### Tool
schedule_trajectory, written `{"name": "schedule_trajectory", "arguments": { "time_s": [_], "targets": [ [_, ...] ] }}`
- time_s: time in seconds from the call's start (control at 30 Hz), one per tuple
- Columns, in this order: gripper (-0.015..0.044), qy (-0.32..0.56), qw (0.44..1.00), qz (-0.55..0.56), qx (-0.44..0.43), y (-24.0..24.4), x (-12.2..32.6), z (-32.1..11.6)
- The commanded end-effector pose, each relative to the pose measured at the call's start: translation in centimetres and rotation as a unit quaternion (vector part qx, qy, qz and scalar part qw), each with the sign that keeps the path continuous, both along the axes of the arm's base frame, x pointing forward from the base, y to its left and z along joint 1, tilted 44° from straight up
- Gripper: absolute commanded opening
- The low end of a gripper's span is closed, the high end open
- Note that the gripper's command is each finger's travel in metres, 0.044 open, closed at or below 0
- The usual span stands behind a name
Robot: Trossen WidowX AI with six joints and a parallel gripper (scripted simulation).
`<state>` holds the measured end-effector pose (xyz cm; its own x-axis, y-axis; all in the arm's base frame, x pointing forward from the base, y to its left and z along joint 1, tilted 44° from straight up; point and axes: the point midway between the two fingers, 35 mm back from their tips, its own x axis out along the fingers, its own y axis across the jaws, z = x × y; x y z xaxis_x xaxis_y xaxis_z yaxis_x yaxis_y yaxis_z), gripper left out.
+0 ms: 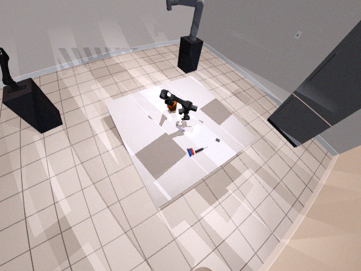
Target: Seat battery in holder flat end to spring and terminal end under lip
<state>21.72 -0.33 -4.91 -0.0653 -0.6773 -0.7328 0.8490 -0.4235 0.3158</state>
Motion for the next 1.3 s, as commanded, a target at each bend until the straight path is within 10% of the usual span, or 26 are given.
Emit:
{"name": "schedule_trajectory", "arguments": {
  "time_s": [0.0,0.57,0.73,1.27],
  "targets": [
    [0.0228,0.004,1.000,0.001,-0.003,-0.6,-0.2,-0.6],
    [0.0228,0.004,1.000,0.000,-0.005,-2.3,-0.5,-2.3],
    [0.0097,0.004,1.000,0.000,-0.005,-2.3,-0.5,-2.3],
    [0.0066,0.004,1.000,0.000,-0.003,0.8,-0.2,0.9]
  ]
}}
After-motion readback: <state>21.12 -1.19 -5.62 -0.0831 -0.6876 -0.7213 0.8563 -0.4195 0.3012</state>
